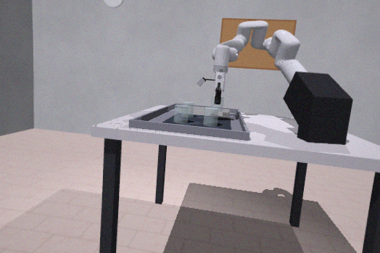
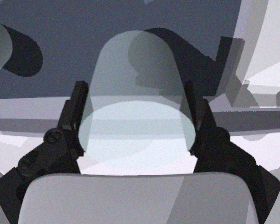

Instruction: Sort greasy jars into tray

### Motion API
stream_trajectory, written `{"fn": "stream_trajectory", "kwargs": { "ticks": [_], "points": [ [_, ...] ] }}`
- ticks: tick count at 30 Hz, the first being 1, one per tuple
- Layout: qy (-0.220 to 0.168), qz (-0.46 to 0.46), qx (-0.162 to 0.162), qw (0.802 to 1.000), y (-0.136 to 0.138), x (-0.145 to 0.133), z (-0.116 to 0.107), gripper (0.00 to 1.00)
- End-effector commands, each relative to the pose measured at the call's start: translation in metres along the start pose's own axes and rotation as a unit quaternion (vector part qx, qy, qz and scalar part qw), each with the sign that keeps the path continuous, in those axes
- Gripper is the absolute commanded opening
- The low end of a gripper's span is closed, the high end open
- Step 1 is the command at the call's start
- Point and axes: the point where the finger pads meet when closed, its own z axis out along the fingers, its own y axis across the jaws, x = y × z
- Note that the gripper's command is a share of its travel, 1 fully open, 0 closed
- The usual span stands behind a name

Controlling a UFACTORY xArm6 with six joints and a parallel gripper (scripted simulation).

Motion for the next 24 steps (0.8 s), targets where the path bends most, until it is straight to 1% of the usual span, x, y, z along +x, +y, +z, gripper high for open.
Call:
{"fn": "stream_trajectory", "kwargs": {
  "ticks": [1, 4, 19, 21, 24],
  "points": [
    [0.001, 0.000, 0.000, 1.000, 0.000, 0.001, -0.011, 0.00],
    [0.001, 0.000, 0.000, 1.000, 0.000, 0.001, -0.013, 0.00],
    [0.001, 0.000, 0.000, 1.000, 0.000, 0.001, -0.053, 0.00],
    [0.001, 0.000, 0.000, 1.000, 0.000, 0.001, -0.053, 0.00],
    [0.001, 0.000, 0.000, 1.000, 0.000, 0.001, -0.061, 0.00]
  ]
}}
